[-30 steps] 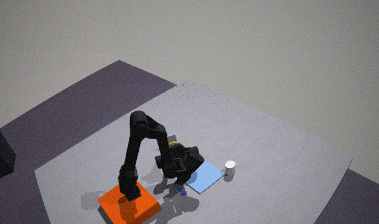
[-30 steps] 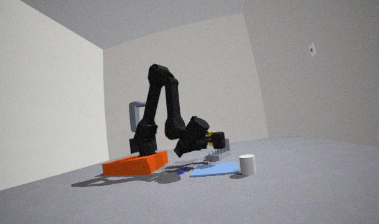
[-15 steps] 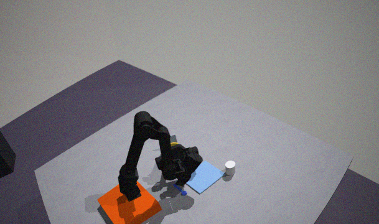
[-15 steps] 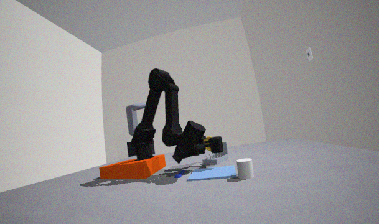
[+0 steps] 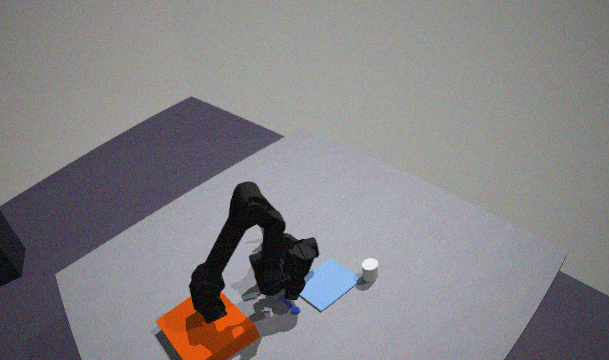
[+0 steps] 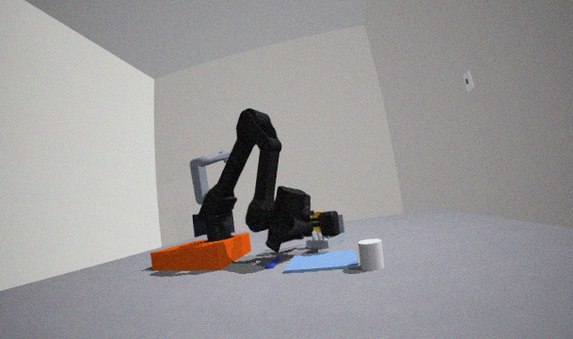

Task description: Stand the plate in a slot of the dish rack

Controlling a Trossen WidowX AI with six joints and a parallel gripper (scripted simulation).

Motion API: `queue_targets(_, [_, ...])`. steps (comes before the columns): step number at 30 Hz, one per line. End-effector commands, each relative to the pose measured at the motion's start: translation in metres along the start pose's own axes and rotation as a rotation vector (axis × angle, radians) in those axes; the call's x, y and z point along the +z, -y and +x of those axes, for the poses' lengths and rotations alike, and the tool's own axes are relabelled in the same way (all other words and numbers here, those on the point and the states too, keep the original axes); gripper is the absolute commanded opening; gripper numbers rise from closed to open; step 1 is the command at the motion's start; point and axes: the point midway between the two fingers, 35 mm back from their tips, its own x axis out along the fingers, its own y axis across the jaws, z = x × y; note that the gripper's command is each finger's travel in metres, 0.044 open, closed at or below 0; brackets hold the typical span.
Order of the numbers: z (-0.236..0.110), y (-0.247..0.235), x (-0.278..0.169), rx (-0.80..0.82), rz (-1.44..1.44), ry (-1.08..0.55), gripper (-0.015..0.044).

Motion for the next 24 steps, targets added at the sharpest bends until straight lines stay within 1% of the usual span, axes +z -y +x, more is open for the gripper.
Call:
queue_targets(1, [0.003, -0.003, -0.003, -0.007, 0.008, -0.003, 0.0])
queue_targets(5, [0.004, -0.004, -0.005, -0.008, 0.008, -0.004, 0.0])
queue_targets(9, [0.005, -0.004, -0.025, -0.005, 0.008, -0.01, 0.0])
queue_targets(23, [0.004, -0.007, -0.022, -0.002, 0.029, -0.009, 0.0])
queue_targets(24, [0.004, -0.007, -0.022, -0.002, 0.026, -0.009, 0.0026])
